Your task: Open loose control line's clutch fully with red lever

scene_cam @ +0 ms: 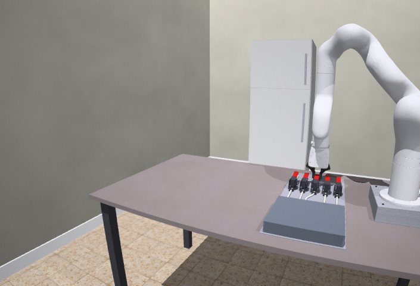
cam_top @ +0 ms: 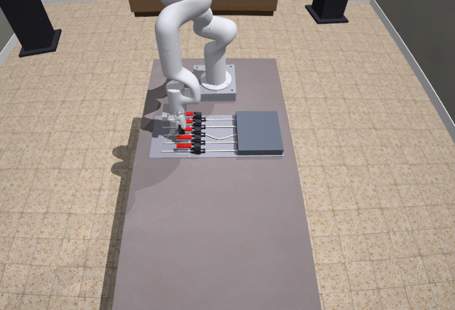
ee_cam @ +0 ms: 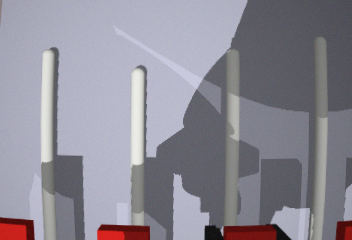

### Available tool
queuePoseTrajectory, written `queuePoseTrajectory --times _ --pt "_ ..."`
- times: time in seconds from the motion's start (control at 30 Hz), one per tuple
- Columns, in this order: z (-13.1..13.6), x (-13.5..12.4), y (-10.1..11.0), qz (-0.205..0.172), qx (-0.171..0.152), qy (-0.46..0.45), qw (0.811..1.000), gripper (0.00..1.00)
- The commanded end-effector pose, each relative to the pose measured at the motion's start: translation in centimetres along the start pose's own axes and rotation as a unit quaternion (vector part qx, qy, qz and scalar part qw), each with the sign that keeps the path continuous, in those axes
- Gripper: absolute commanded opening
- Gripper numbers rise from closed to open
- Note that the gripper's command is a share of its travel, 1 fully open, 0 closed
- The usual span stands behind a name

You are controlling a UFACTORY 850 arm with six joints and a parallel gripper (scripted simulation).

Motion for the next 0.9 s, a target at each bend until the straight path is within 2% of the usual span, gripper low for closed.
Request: queuePoseTrajectory --times 0.0,0.87 --pt "-0.01 -0.03 0.02 0.004 0.000 0.000 1.000 0.00" --pt "-0.03 -0.22 0.89 0.004 0.000 0.000 1.000 0.00"
Point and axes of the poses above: the point where the finger pads meet when closed, its own y axis back along the fingers, its own z axis across the jaws, x = y × z, the point moved 7 cm from there along y, back along the fingers, and after that the axes turned 7 degrees about y, right-handed, at the moved point
